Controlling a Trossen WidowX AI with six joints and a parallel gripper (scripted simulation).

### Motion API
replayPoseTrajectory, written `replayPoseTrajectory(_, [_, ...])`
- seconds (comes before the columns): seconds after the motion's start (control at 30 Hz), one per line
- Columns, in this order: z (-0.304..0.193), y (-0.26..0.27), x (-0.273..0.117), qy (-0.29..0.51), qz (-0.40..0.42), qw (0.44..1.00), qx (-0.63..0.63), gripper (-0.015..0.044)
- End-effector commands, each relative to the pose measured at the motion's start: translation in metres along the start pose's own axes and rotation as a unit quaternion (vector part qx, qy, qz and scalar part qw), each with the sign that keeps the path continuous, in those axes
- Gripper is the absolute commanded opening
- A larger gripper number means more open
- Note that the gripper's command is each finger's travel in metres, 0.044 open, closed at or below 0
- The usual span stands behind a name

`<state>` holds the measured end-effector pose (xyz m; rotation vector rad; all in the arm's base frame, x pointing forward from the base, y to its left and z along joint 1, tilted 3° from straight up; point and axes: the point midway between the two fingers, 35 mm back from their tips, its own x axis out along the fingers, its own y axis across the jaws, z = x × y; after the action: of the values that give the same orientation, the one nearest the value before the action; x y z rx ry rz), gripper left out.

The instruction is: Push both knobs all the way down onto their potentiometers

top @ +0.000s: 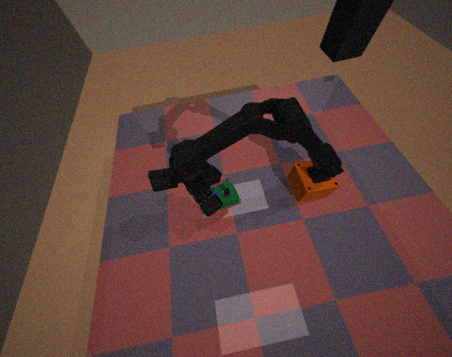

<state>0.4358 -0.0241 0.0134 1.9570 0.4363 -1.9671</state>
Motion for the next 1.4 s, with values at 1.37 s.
replayPoseTrajectory(1.37, [0.0002,-0.0007,0.0063,-0.001,-0.003,1.0,0.003,0.0])
